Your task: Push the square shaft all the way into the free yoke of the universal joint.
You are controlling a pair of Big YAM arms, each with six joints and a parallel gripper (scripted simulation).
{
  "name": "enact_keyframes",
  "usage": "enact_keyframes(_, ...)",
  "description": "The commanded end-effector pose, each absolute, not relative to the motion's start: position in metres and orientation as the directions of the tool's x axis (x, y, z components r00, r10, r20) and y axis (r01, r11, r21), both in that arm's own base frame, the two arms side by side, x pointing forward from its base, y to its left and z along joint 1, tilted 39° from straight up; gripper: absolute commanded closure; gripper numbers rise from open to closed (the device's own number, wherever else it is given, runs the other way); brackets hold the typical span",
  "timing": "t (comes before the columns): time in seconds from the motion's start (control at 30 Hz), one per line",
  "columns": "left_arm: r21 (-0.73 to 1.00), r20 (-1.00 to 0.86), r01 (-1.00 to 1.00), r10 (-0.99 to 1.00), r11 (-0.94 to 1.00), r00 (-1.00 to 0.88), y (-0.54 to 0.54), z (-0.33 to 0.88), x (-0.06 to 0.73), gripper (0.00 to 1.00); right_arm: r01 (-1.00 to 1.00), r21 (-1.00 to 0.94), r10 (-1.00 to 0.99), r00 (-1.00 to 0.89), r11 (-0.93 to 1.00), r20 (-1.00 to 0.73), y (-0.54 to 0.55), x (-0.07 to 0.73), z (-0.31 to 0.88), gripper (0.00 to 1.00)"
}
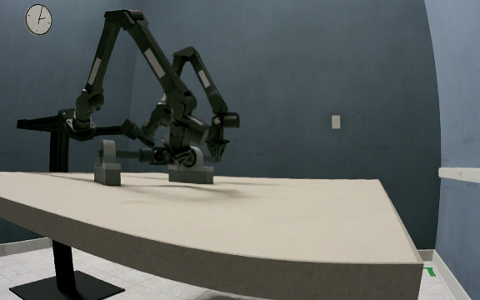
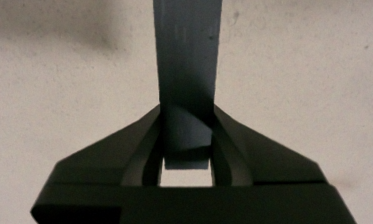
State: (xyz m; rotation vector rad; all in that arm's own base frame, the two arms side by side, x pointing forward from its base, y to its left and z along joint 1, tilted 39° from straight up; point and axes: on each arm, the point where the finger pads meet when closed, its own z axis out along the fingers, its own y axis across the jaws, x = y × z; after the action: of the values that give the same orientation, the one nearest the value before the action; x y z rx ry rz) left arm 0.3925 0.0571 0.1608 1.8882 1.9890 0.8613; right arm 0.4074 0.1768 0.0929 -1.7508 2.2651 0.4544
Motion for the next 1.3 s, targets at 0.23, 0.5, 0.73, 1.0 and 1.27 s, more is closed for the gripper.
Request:
enact_keyframes(0.23, 0.595, 0.204, 0.803, 0.972, -0.027, -0.118, 0.057, 0.168, 0.397, 0.82, -0.993, 0.096, -0.945, -0.094, 0.067, -0.312, 0.189, 0.394, 0.105, 0.44)
enact_keyframes(0.5, 0.595, 0.204, 0.803, 0.972, -0.027, -0.118, 0.057, 0.168, 0.397, 0.82, -0.994, 0.111, -0.964, -0.034, 0.004, -0.264, 0.19, 0.389, 0.103, 0.44)
enact_keyframes(0.73, 0.595, 0.204, 0.803, 0.972, -0.027, -0.118, 0.057, 0.168, 0.397, 0.82, -0.994, 0.111, -0.964, -0.034, 0.004, -0.264, 0.19, 0.389, 0.103, 0.44)
enact_keyframes(1.0, 0.604, 0.199, 0.797, 0.973, -0.027, -0.118, 0.048, 0.169, 0.406, 0.82, -0.994, 0.104, -0.944, -0.009, -0.027, -0.329, 0.186, 0.39, 0.114, 0.44)
enact_keyframes(1.27, 0.592, 0.198, 0.806, 0.974, -0.026, -0.113, 0.04, 0.16, 0.401, 0.82, -0.994, 0.104, -0.944, -0.009, -0.027, -0.329, 0.186, 0.39, 0.114, 0.44)
